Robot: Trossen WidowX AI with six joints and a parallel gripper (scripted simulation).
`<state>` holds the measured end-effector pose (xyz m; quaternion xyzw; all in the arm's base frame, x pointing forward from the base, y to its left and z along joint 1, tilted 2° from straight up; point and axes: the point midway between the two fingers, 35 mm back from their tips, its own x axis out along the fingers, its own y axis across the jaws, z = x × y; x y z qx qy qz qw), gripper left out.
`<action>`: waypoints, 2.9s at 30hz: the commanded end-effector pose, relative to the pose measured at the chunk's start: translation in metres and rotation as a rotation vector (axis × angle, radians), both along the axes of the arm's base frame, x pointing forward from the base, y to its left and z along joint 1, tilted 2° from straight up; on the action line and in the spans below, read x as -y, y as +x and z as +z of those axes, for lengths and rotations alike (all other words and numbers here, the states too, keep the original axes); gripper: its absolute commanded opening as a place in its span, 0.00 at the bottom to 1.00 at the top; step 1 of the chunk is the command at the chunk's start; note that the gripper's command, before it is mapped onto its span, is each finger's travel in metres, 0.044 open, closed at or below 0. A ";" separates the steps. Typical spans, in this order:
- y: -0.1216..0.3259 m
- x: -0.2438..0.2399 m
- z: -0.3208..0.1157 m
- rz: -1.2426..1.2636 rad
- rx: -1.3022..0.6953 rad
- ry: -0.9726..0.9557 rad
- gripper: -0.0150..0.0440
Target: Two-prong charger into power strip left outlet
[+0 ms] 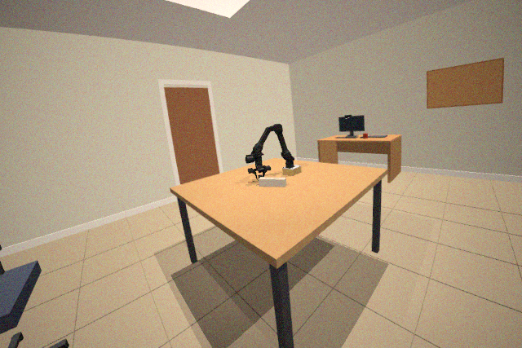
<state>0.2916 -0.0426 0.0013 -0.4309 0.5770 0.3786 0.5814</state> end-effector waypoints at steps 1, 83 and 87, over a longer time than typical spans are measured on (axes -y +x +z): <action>0.000 0.000 0.000 0.000 0.001 0.000 0.47; -0.066 -0.103 0.022 -0.357 -0.011 0.041 0.25; -0.072 -0.108 0.019 -0.383 -0.012 0.043 0.25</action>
